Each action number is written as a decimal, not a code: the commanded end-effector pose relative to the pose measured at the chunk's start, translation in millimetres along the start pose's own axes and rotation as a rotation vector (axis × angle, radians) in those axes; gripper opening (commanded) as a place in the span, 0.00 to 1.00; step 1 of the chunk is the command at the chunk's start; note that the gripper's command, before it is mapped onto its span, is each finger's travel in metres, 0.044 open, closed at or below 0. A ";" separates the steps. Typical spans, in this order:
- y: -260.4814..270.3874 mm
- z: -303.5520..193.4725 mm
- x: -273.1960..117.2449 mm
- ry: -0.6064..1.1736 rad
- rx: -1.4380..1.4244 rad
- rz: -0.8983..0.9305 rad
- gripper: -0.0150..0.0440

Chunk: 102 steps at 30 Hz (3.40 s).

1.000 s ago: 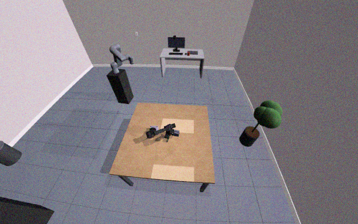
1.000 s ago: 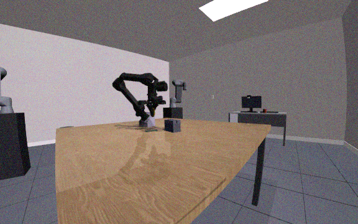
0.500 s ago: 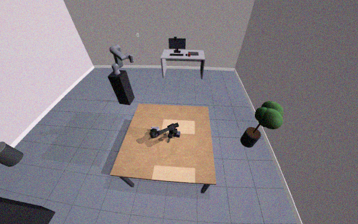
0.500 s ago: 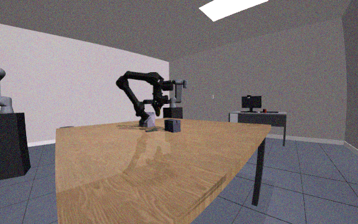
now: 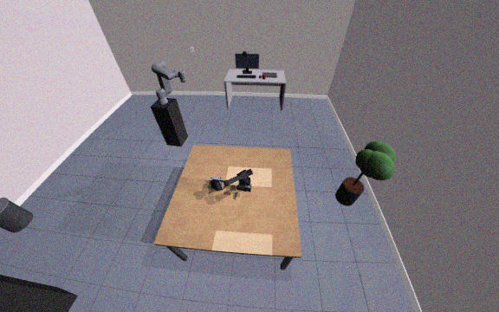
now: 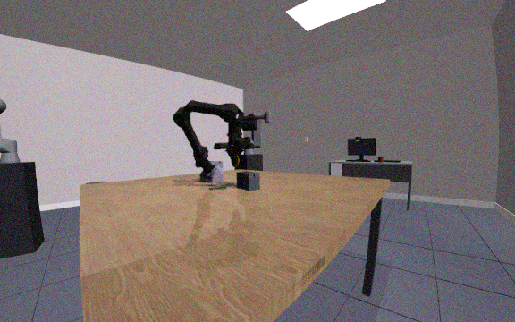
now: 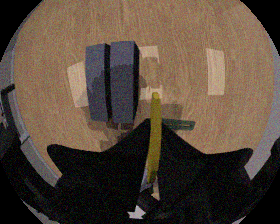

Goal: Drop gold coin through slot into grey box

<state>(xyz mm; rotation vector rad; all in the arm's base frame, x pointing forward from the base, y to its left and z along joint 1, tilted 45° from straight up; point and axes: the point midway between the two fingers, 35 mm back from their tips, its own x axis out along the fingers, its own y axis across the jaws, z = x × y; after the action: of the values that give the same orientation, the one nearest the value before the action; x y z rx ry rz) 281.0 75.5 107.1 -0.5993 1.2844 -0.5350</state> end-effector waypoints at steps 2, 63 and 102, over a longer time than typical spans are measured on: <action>13.1 7.8 -0.5 -0.002 0.005 0.006 0.25; 51.6 27.8 3.9 -0.002 0.009 -0.006 0.25; 50.8 27.6 21.4 0.004 0.011 -0.005 0.53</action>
<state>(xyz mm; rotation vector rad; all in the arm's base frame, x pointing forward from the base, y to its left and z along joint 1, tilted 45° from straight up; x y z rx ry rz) 314.3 101.2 62.0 -0.5939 1.2840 -0.5468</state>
